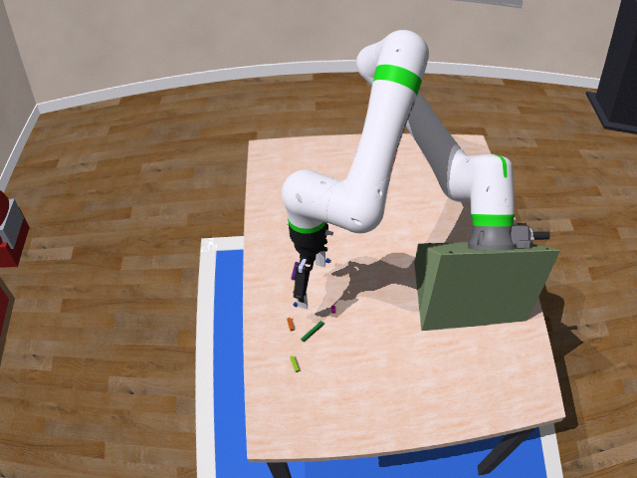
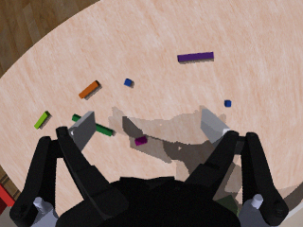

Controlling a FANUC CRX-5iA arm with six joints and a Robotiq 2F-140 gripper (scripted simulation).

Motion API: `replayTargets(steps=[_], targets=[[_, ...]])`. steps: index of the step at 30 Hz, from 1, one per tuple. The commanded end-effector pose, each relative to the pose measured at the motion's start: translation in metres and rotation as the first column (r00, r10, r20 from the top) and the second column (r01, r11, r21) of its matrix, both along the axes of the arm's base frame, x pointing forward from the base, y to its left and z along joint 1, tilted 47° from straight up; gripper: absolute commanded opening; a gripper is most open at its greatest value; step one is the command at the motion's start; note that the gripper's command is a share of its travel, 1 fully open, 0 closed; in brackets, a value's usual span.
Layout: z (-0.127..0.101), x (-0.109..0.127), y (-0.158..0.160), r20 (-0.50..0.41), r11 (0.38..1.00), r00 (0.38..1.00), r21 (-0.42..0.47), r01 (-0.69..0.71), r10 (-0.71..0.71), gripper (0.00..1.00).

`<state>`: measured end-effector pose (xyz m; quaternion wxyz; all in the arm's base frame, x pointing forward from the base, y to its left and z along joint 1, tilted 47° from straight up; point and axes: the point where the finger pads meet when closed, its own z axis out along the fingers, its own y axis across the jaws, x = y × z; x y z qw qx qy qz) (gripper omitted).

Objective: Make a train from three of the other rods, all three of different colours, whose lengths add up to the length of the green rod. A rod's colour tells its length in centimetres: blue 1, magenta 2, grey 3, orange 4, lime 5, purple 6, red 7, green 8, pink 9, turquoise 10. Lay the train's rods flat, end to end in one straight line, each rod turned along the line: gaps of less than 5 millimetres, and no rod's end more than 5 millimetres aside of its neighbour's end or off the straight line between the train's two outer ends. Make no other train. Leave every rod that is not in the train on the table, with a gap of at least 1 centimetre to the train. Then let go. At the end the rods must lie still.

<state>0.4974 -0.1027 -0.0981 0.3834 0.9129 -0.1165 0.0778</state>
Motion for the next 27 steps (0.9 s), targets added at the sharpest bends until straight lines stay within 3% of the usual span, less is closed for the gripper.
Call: replayTargets(steps=[1,8,15,17,18,27], targets=[[0.004,0.001,-0.003,0.128,0.994,0.986,0.01,0.106,-0.107,1.0],[0.009,0.001,-0.008,0.265,0.97,0.934,0.048,0.238,-0.242,1.0],[0.014,0.002,-0.013,0.396,0.925,0.838,0.106,0.364,-0.375,1.0],[0.014,0.002,-0.013,0.396,0.925,0.838,0.106,0.364,-0.375,1.0],[0.016,0.002,-0.015,0.445,0.901,0.787,0.136,0.411,-0.426,1.0],[0.023,0.003,-0.021,0.569,0.814,0.603,0.239,0.53,-0.56,1.0]])
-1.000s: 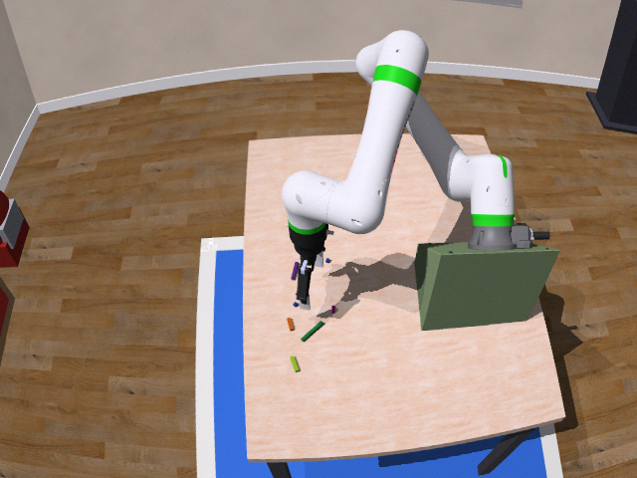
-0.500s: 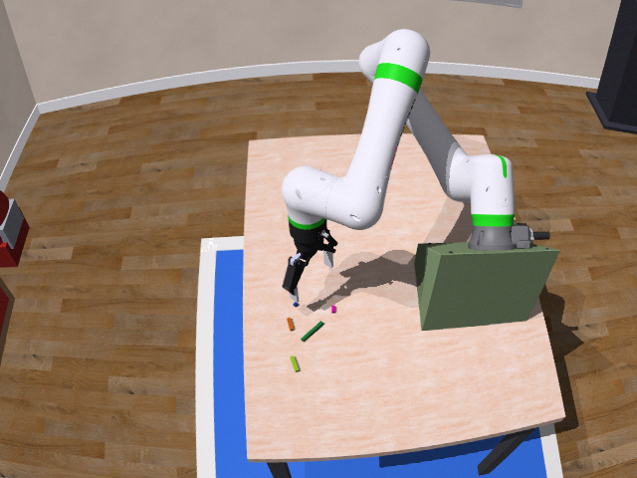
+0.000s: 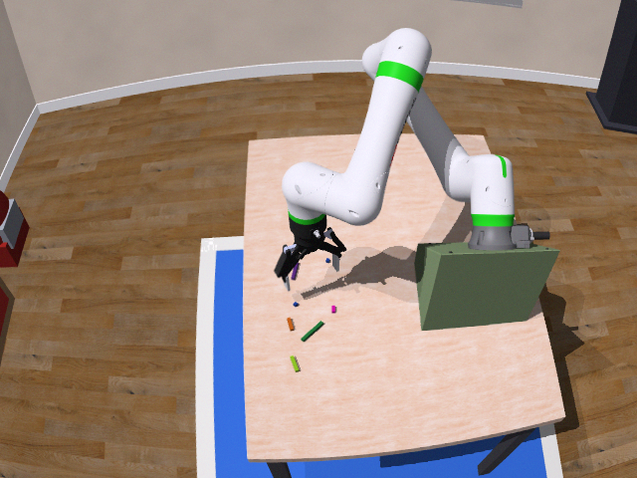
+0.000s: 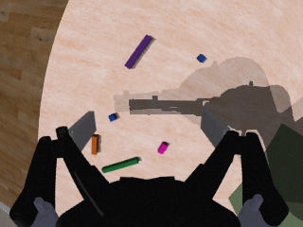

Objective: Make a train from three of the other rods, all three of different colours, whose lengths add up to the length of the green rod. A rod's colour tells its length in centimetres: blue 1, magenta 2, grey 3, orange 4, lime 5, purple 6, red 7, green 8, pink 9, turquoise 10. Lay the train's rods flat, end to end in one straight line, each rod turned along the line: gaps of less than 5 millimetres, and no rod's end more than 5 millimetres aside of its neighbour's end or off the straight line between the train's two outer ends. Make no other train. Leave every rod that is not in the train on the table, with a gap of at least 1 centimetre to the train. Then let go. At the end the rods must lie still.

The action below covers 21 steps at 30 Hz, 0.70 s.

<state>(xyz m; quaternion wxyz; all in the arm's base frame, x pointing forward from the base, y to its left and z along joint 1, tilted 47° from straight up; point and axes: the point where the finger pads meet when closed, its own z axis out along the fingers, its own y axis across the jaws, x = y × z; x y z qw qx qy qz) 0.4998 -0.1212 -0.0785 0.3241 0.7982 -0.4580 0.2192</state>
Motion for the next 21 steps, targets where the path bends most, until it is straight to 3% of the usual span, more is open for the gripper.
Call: replayTargets(steps=[1,11,21], targets=[[0.0039,0.0004,-0.0036,0.128,0.994,0.986,0.009,0.106,-0.107,1.0],[0.0093,0.0007,-0.0088,0.276,0.967,0.928,0.05,0.248,-0.252,1.0],[0.0096,0.0007,-0.0091,0.284,0.965,0.923,0.053,0.256,-0.26,1.0]])
